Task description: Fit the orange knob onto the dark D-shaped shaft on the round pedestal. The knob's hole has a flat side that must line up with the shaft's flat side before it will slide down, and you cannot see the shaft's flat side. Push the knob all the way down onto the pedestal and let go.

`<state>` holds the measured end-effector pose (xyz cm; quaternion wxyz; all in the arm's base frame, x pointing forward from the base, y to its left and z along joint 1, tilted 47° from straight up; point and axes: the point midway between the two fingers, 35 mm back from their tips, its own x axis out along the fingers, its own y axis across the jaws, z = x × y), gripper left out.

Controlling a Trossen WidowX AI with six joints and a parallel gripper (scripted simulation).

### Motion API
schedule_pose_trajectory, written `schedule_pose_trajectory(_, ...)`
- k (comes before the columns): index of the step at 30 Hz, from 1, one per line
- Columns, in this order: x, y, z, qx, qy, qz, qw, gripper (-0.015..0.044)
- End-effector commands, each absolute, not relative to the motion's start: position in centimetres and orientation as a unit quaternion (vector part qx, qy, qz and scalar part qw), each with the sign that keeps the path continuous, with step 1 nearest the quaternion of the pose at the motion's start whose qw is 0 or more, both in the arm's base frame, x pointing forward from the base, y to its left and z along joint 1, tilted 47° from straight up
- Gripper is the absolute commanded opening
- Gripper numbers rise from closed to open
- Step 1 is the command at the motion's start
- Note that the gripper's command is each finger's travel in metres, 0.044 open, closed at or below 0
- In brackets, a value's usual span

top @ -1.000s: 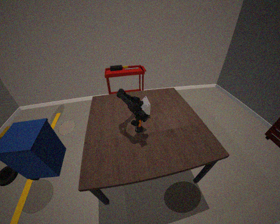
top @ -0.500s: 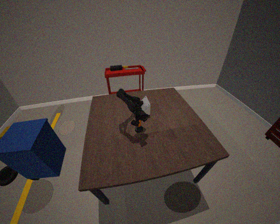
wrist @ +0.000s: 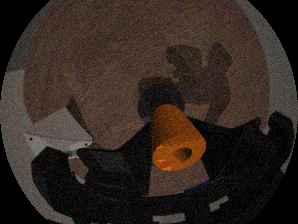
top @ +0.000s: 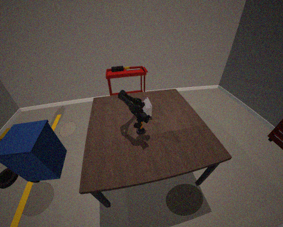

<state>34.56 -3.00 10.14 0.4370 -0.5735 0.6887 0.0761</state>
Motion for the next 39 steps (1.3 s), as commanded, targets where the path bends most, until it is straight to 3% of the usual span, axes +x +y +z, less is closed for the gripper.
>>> schedule_pose_trajectory(1,34.87,-3.14,10.14,-0.577,0.685,0.076,0.439,0.0000)
schedule_pose_trajectory(39,34.36,-3.07,10.08,-0.619,0.673,0.147,0.376,0.0000)
